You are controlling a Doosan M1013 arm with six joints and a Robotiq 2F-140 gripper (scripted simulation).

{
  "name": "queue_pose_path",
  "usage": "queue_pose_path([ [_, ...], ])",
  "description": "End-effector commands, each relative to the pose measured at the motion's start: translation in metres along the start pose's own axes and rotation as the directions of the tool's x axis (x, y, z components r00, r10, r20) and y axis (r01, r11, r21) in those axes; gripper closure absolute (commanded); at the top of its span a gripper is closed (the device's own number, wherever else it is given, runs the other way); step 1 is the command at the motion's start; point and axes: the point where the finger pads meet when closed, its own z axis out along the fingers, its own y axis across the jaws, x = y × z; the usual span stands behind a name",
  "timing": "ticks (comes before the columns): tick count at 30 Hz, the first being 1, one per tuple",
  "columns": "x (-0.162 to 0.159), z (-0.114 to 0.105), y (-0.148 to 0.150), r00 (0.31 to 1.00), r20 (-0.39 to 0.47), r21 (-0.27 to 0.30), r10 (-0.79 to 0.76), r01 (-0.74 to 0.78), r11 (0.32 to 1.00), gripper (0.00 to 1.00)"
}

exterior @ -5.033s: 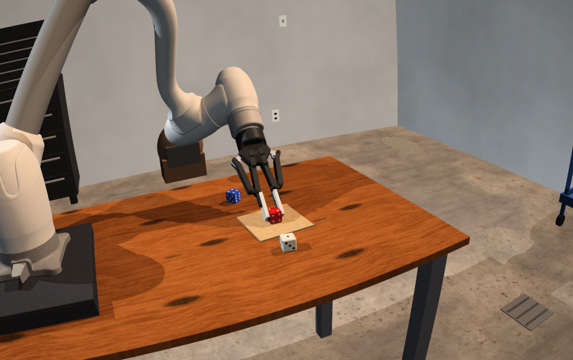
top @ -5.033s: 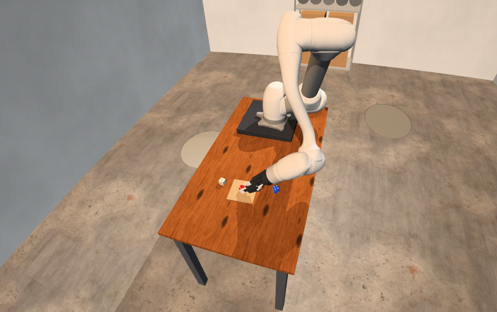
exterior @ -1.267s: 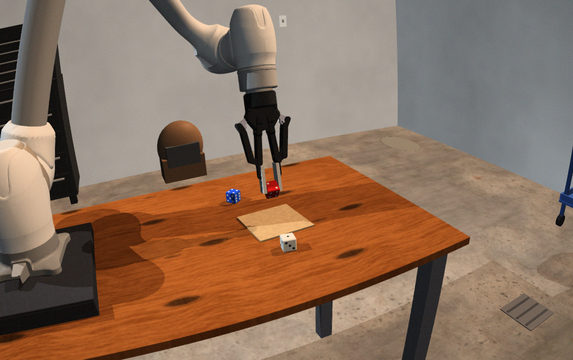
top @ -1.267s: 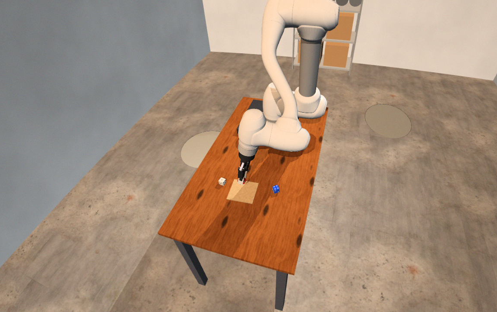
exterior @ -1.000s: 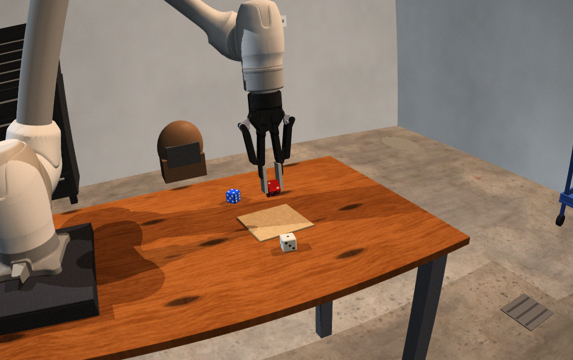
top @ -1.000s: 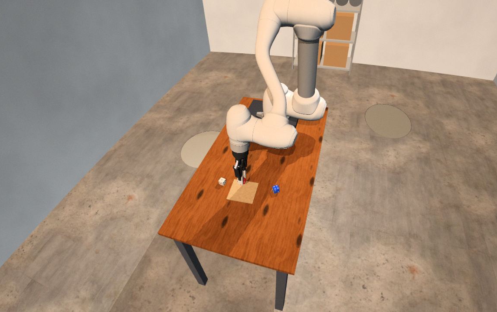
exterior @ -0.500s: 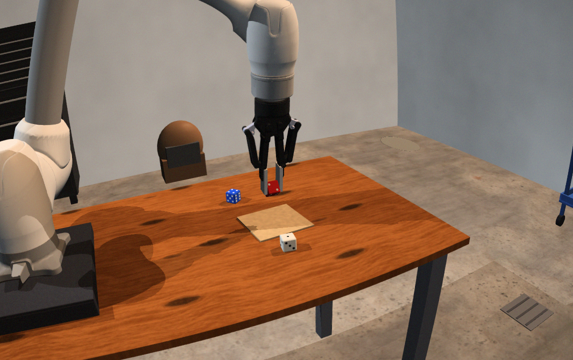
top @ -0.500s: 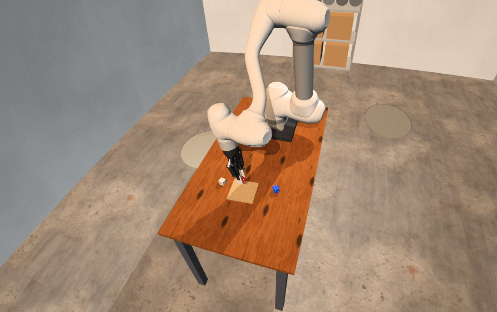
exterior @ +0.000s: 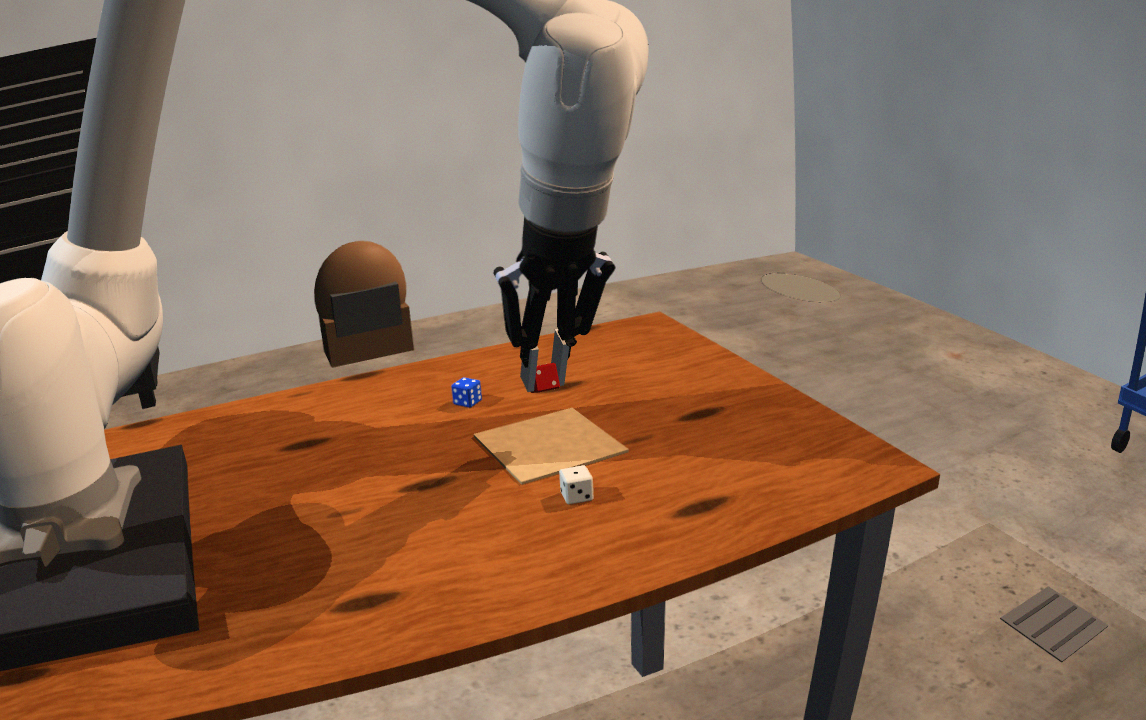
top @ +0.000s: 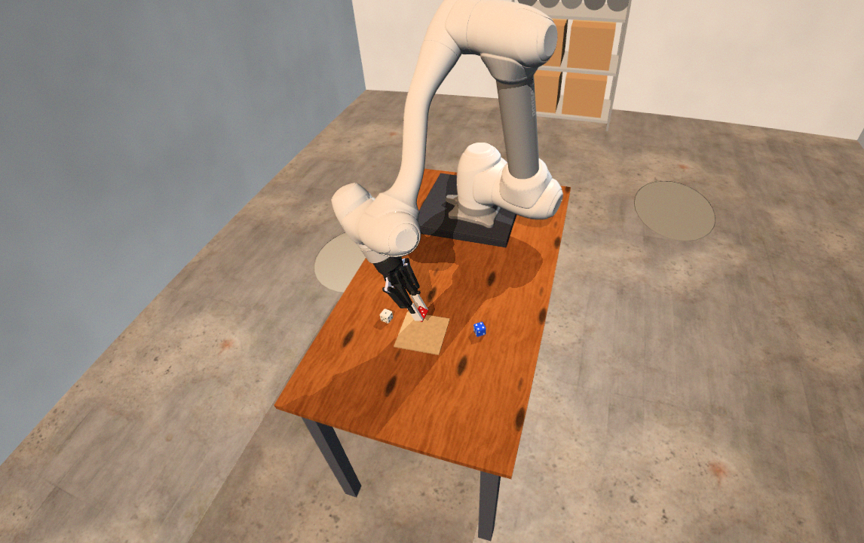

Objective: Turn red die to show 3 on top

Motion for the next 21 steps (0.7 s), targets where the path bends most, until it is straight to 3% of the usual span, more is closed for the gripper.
queue_pose_path([
  [1,0.001,-0.001,-0.001,0.992,0.125,0.007,-0.006,0.005,1.0,0.84],
  [11,0.006,0.0,0.0,0.982,0.187,0.001,-0.005,0.005,1.0,0.84],
  [17,0.008,0.0,-0.001,0.932,0.362,0.005,-0.007,0.006,1.0,0.84],
  [21,0.012,0.0,-0.002,0.923,0.384,0.009,-0.009,0.006,1.0,0.84],
])
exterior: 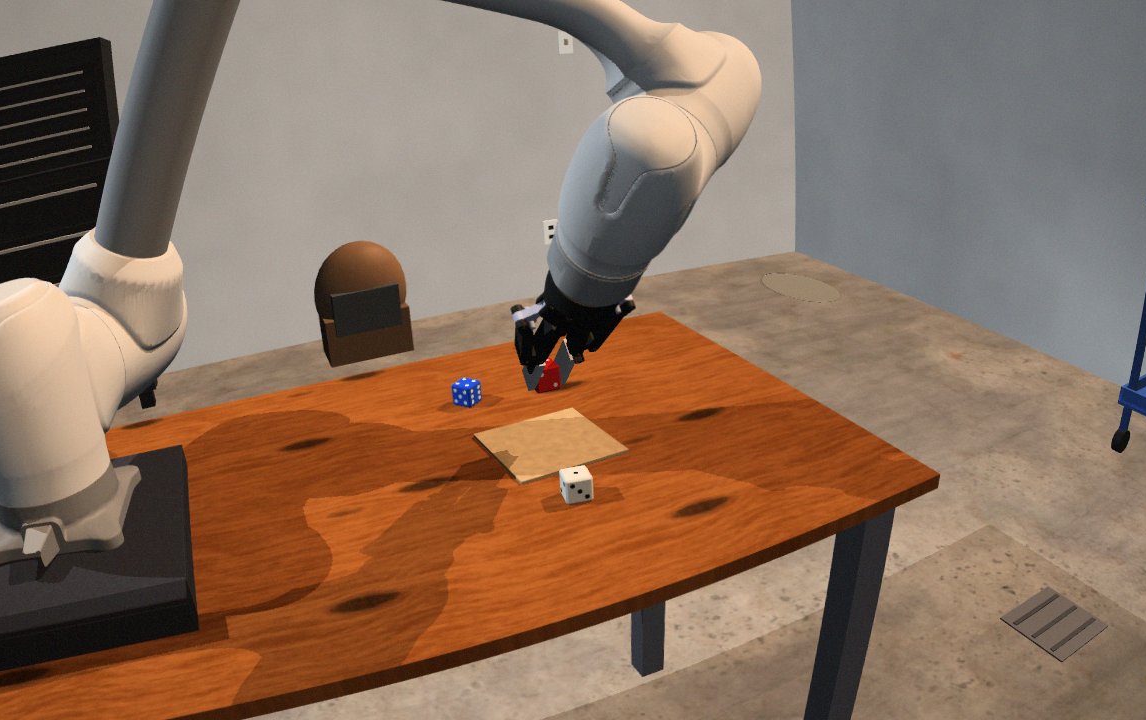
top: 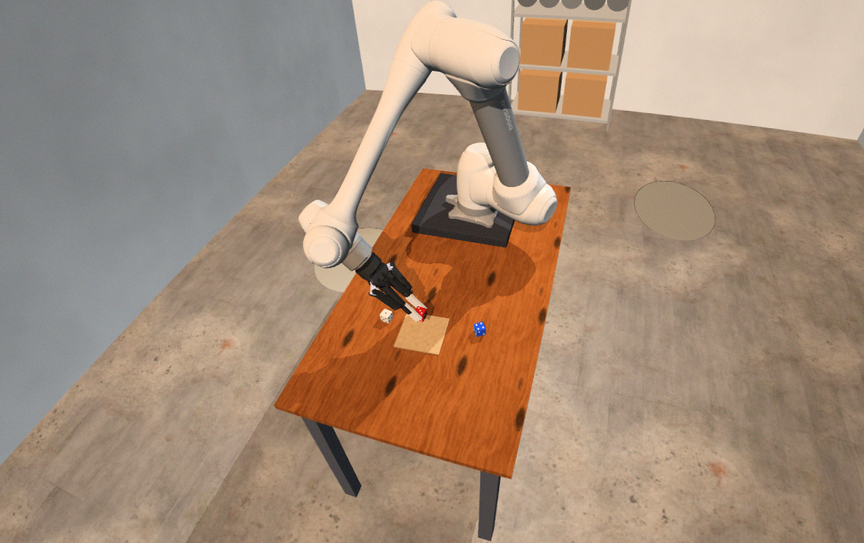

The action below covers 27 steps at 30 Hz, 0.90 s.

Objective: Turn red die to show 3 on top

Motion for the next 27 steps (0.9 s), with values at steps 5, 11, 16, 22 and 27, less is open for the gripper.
queue_pose_path([
  [5,0.003,0.0001,0.0005,1.0,0.03,-0.001,-0.002,0.002,1.0,0.84],
  [11,0.003,0.0001,0.0005,1.0,0.03,-0.001,-0.002,0.002,1.0,0.84],
  [16,0.0032,0.0003,0.0005,1.0,0.03,-0.001,-0.002,0.002,1.0,0.84],
  [22,0.0046,0.0019,0.0004,1.0,0.03,-0.001,-0.002,0.002,1.0,0.84],
  [27,0.0061,0.0034,0.0004,1.0,0.03,-0.001,-0.002,0.002,1.0,0.84],
])
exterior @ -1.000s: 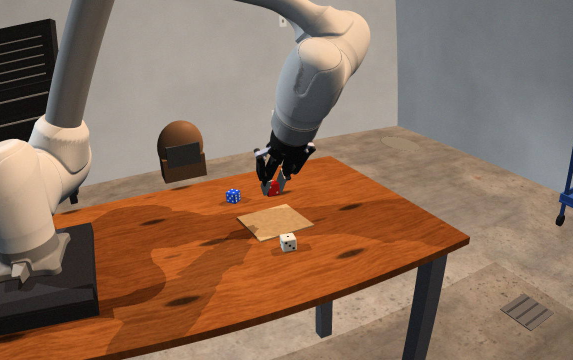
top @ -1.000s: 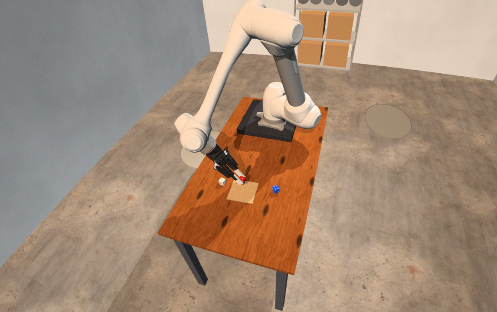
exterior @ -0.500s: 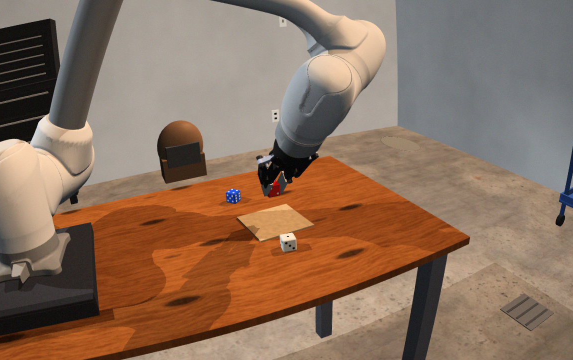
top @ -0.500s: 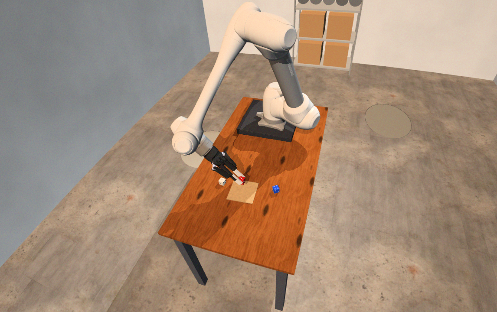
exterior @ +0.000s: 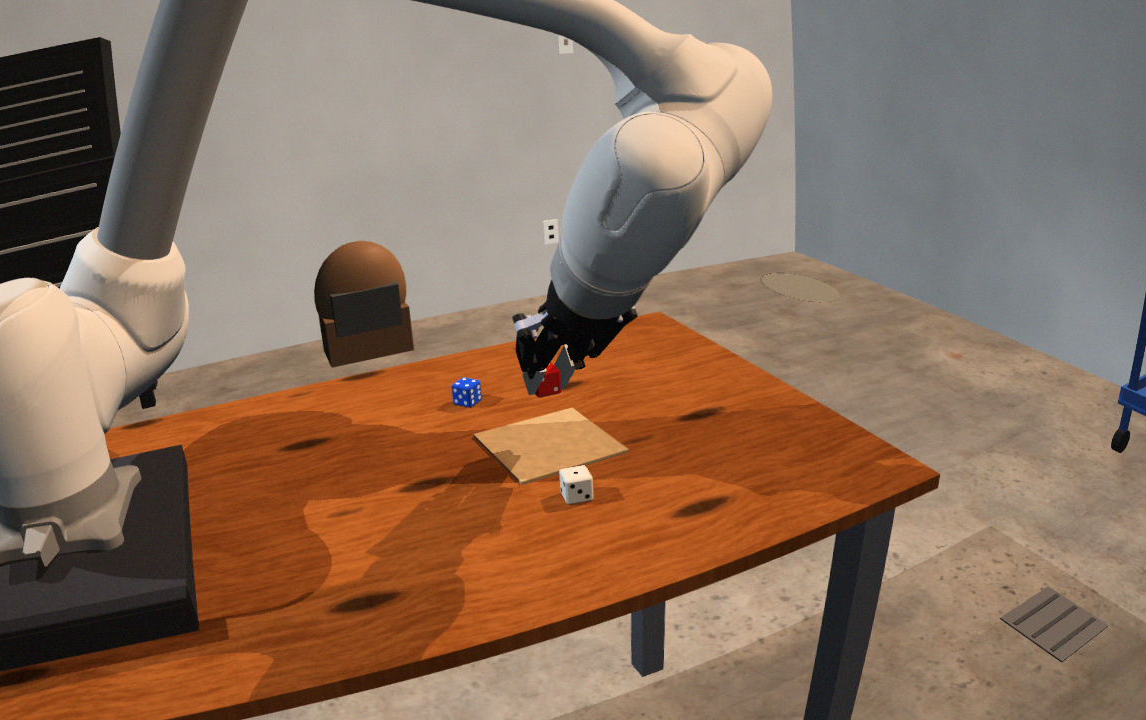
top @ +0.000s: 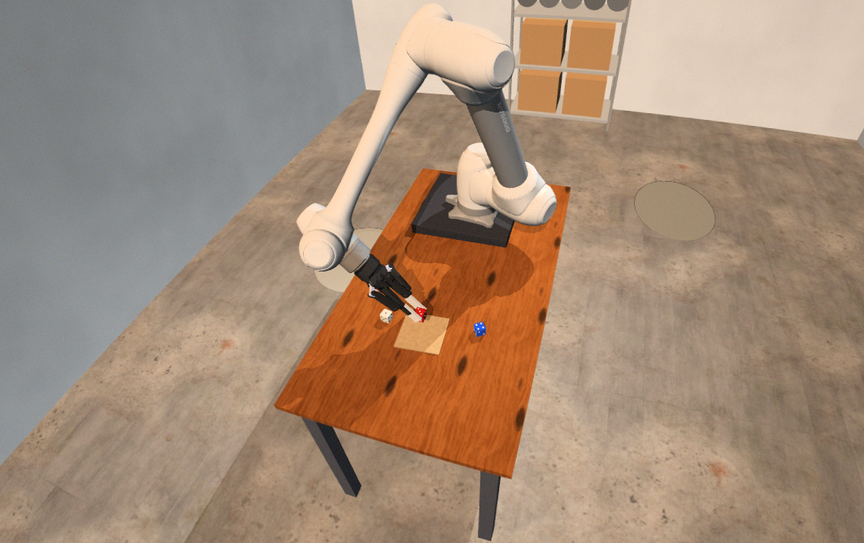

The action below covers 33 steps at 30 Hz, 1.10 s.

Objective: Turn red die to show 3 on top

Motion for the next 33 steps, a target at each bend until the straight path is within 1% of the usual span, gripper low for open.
queue_pose_path([
  [1,0.002,0.002,0.0,1.0,0.0,0.0,0.0,0.0,1.0,0.84],
  [33,0.033,0.033,0.0,1.0,0.0,0.0,0.0,0.0,1.0,0.84],
])
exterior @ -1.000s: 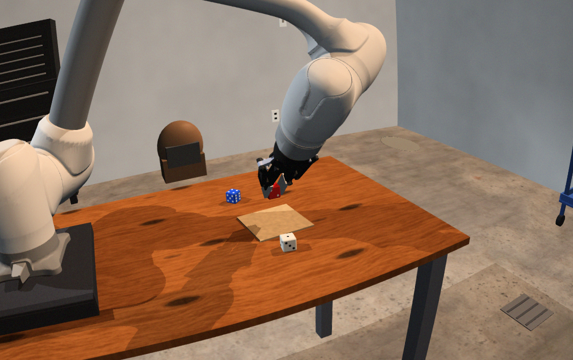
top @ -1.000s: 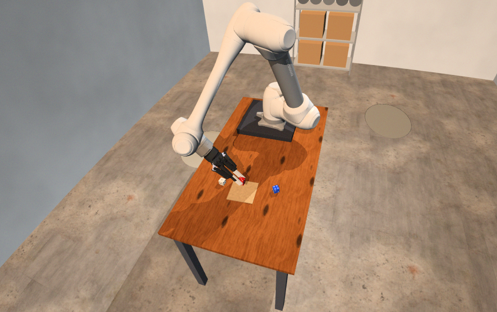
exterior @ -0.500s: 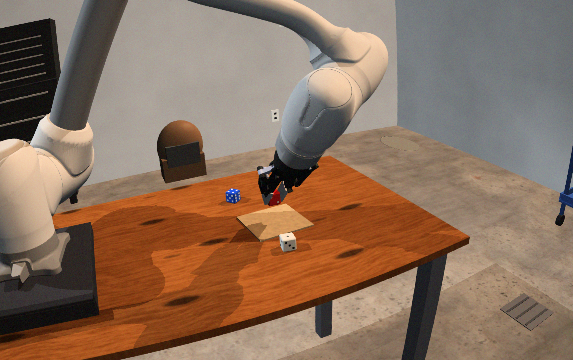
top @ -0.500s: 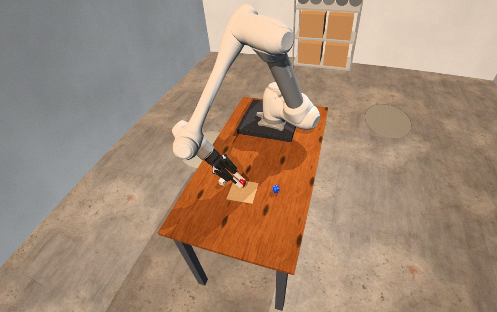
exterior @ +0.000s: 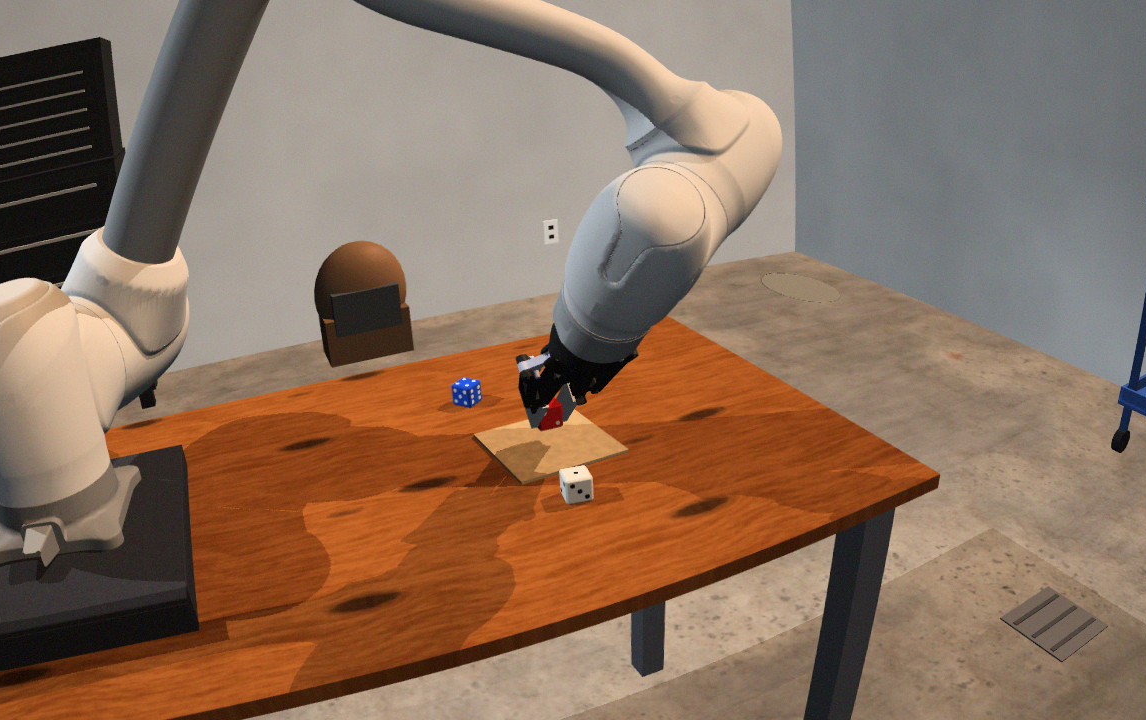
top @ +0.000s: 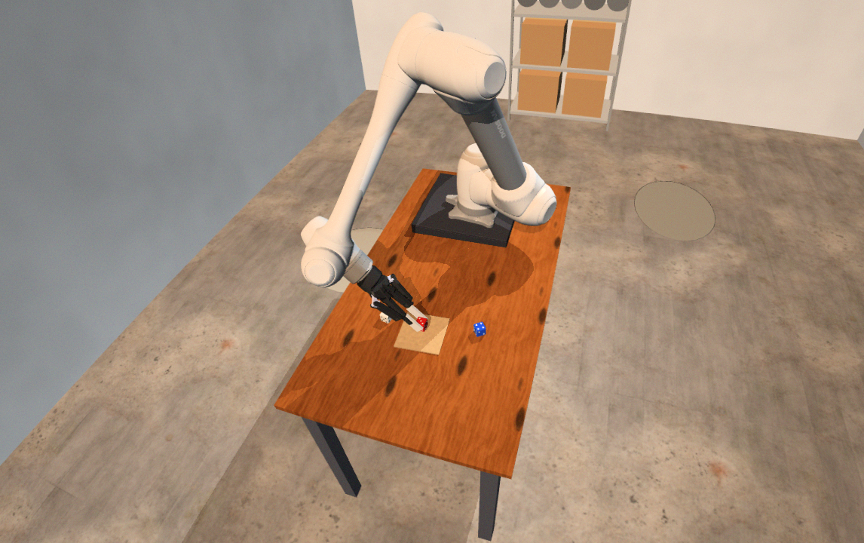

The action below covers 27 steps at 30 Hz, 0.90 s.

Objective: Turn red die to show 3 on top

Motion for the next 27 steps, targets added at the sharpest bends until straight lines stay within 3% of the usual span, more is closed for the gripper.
queue_pose_path([
  [1,0.0032,0.0033,-0.0001,1.0,0.0,0.0,0.0,0.0,1.0,0.84],
  [27,0.0124,0.0124,-0.0001,1.0,0.0,0.0,0.0,0.0,1.0,0.84],
])
